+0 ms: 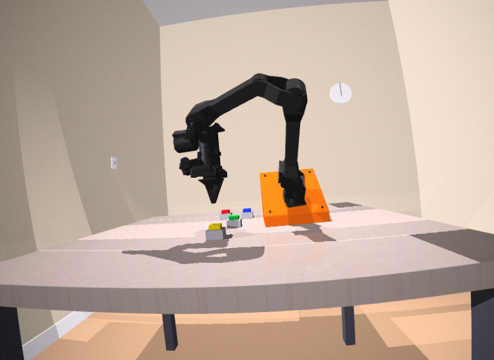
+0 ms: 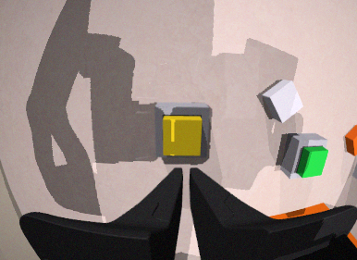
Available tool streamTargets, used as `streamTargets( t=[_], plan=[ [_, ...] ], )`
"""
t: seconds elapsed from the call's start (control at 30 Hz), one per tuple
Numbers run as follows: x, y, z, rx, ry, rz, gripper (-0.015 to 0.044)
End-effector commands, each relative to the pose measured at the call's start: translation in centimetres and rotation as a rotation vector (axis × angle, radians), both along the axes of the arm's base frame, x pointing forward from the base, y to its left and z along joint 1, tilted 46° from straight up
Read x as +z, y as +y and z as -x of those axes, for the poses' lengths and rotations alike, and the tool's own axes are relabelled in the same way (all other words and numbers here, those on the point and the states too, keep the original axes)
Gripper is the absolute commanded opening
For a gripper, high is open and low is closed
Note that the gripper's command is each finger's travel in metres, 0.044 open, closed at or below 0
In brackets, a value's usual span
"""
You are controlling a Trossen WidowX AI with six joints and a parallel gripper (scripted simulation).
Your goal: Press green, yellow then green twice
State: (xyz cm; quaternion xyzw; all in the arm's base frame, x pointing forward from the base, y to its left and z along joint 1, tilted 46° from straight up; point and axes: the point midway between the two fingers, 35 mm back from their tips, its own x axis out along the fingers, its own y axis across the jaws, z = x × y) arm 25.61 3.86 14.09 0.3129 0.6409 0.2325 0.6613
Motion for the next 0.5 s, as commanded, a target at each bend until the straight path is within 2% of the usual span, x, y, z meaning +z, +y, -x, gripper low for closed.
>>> streamTargets(
  t=[0.0, 0.17, 0.37, 0.47],
  plan=[
    [2.0, -2.0, 0.2, -0.001, -0.003, 0.001, 0.0020],
    [1.1, -2.9, 0.2, -0.003, -0.003, 0.007, 0.0020],
    [-6.1, -10.1, 2.7, -0.005, 0.002, 0.023, 0.0020],
    [-8.6, -12.2, 4.6, -0.001, 0.000, 0.010, 0.0020]
  ],
)
